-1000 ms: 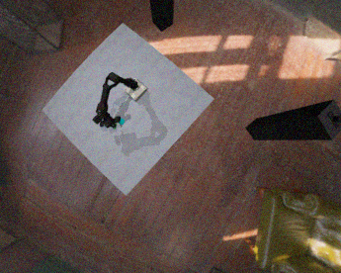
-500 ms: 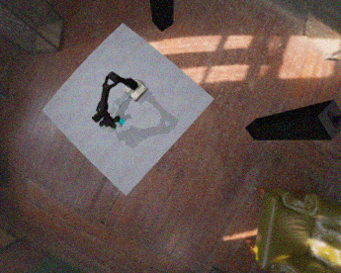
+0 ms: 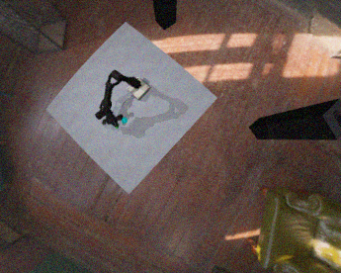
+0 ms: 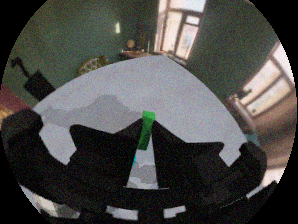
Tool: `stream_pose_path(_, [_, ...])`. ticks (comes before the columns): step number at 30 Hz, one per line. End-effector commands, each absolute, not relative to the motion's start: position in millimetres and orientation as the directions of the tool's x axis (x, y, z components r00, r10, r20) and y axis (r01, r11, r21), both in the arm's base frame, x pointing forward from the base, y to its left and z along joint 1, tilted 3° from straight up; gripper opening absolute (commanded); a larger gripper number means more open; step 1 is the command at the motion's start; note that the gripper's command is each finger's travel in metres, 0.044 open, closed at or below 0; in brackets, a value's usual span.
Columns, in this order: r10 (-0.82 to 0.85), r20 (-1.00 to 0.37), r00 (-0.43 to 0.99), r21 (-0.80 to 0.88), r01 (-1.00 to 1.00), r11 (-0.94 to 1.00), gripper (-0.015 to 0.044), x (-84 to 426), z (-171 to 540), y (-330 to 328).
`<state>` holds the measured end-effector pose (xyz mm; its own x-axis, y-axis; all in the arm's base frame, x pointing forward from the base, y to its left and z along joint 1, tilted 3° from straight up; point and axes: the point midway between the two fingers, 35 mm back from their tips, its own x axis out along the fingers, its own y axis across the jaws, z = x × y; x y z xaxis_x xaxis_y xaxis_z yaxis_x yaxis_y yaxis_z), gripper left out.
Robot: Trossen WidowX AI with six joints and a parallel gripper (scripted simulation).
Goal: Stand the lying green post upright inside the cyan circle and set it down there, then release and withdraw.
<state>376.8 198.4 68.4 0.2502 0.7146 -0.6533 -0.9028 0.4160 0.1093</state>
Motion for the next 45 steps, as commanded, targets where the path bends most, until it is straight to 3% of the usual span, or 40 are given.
stream_pose_path(1, [0.731,-0.634,0.252,0.120,-0.902,0.416,0.0023,375.3,67.7,197.1])
stream_pose_path(45, [0.866,-0.407,0.291,0.121,-0.923,0.367,0.0023,365.5,77.4,181.4])
